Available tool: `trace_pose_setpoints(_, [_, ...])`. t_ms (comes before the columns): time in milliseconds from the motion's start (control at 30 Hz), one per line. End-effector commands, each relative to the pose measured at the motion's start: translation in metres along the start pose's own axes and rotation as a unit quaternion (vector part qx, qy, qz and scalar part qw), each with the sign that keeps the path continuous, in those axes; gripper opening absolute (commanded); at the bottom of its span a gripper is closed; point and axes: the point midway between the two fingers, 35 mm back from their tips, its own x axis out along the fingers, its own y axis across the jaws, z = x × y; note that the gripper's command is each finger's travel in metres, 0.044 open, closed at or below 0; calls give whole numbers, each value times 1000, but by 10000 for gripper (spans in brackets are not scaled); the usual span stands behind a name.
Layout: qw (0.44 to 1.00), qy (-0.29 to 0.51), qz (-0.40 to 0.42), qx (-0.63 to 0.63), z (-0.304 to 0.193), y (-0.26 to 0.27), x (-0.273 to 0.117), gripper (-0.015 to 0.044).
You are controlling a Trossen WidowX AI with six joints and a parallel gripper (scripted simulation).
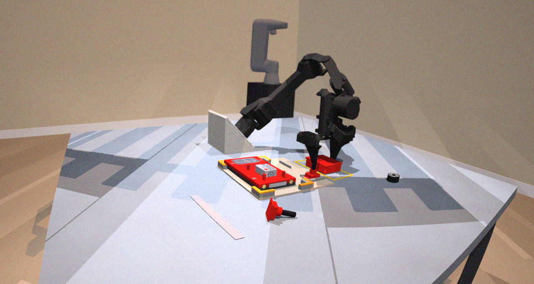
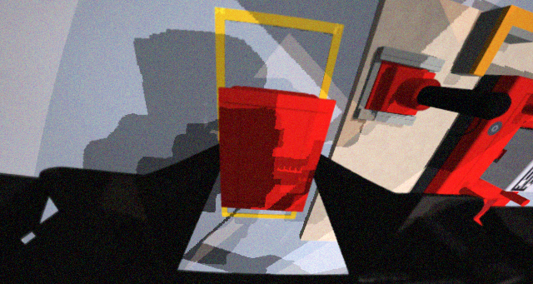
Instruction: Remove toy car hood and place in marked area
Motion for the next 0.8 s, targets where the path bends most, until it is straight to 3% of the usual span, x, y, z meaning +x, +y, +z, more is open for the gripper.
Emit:
trace_pose_setpoints(0, [1000, 1, 3, 2, -1, 1, 3, 0])
trace_pose_setpoints(33, [1000, 1, 3, 2, -1, 1, 3, 0])
trace_pose_setpoints(600, [1000, 0, 0, 0, 0, 0, 1, 440])
trace_pose_setpoints(767, [1000, 0, 0, 0, 2, -1, -19, 440])
